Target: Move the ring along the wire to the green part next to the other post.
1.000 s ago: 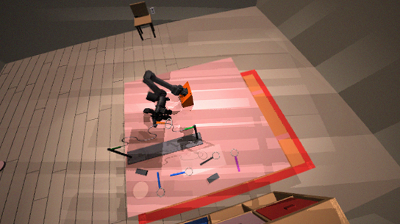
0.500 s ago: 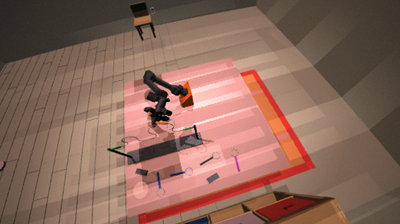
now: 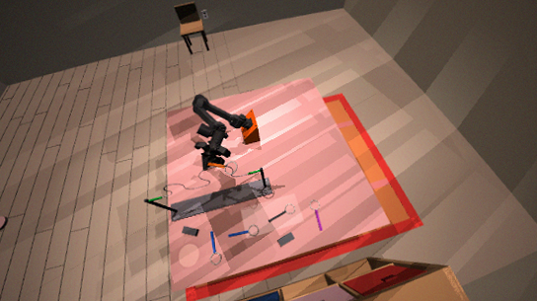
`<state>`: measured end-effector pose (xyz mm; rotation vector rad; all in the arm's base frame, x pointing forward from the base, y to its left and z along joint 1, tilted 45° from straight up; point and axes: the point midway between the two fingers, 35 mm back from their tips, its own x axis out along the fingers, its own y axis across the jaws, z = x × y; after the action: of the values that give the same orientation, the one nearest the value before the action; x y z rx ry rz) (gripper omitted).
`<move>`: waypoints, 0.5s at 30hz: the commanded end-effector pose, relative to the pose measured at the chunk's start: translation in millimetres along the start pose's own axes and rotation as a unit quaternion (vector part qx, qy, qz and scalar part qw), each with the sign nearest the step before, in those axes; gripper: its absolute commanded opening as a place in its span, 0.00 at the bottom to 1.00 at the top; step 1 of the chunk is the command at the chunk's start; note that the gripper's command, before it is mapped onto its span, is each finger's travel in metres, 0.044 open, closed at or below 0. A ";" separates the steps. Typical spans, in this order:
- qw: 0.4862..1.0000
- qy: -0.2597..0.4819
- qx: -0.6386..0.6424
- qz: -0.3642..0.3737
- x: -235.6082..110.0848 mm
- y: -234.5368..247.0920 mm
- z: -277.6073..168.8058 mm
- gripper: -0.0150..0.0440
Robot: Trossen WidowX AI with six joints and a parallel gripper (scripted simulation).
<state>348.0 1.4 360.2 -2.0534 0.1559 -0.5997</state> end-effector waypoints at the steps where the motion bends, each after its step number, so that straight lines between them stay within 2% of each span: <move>1: 1.000 -0.004 -0.020 -0.013 0.0 -2.5 0.6 0.00; 15: 0.993 -0.014 -0.101 -0.057 0.5 -10.2 1.2 0.00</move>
<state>347.9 5.9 366.9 -2.2452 0.1026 -0.6398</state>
